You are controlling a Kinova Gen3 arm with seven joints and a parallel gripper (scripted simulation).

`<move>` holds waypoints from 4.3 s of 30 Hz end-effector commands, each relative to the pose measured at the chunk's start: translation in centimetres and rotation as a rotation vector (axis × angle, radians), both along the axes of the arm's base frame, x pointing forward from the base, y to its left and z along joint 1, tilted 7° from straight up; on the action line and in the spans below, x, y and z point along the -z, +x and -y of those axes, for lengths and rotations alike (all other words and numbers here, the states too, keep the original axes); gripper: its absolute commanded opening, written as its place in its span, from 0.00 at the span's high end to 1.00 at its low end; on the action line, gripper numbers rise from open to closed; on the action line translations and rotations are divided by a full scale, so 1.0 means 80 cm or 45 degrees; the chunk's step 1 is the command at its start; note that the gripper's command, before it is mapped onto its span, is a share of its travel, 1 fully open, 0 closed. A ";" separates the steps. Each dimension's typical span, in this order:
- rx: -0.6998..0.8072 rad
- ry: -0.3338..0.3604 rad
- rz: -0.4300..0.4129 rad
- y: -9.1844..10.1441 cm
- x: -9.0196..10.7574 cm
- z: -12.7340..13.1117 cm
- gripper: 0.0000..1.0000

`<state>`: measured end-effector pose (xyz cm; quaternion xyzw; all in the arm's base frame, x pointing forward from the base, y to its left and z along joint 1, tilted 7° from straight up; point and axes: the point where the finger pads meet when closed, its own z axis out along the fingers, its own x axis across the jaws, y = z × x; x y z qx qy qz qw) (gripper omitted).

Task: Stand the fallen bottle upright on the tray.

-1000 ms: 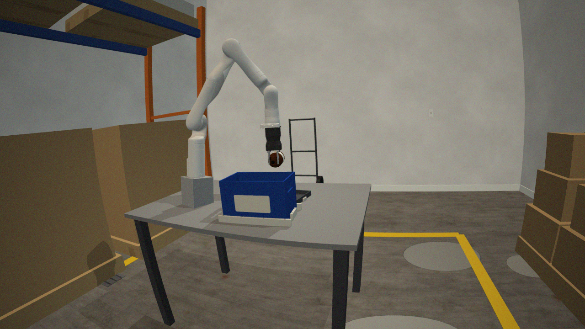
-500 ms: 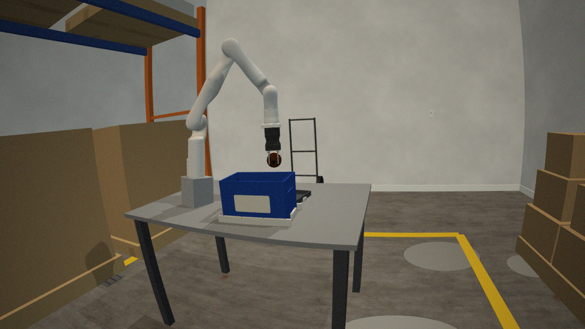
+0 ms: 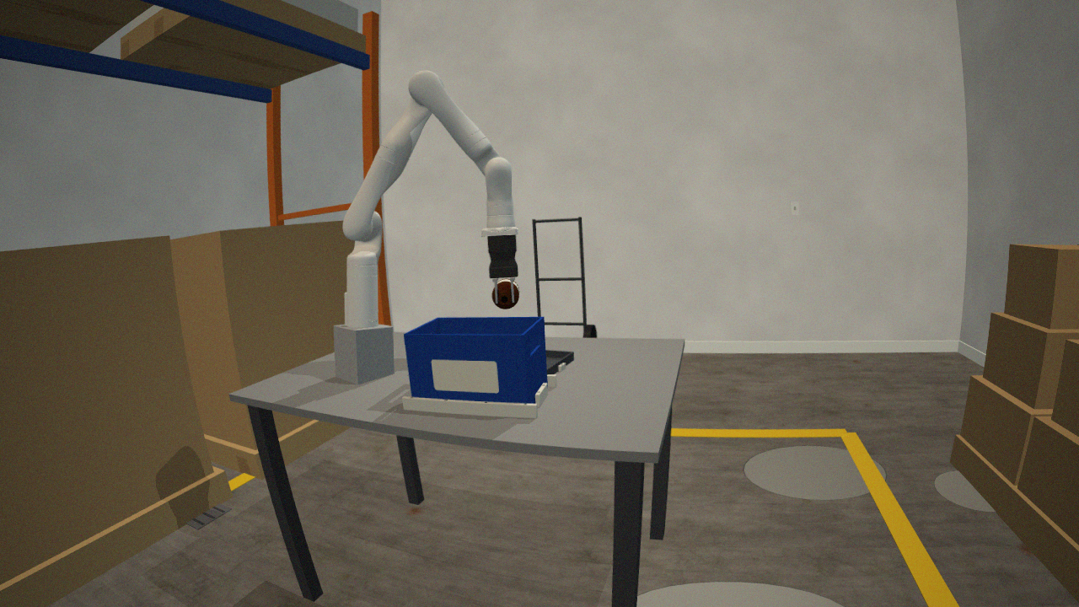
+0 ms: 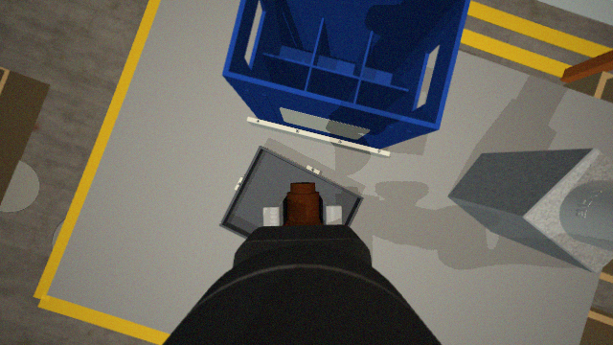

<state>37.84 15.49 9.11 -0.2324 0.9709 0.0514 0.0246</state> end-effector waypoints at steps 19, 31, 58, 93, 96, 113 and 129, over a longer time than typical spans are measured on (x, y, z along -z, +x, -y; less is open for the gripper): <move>0.000 0.001 0.002 0.001 -0.001 0.000 1.00; -0.086 -0.002 0.012 0.001 -0.001 0.000 1.00; -0.331 -0.008 0.039 0.001 -0.001 0.000 1.00; -0.343 -0.008 0.041 0.001 -0.001 0.000 1.00; -0.371 -0.009 0.044 0.001 -0.001 0.000 1.00; -0.633 -0.015 0.073 0.001 -0.001 0.000 1.00; -0.662 -0.016 0.077 0.001 -0.001 0.000 1.00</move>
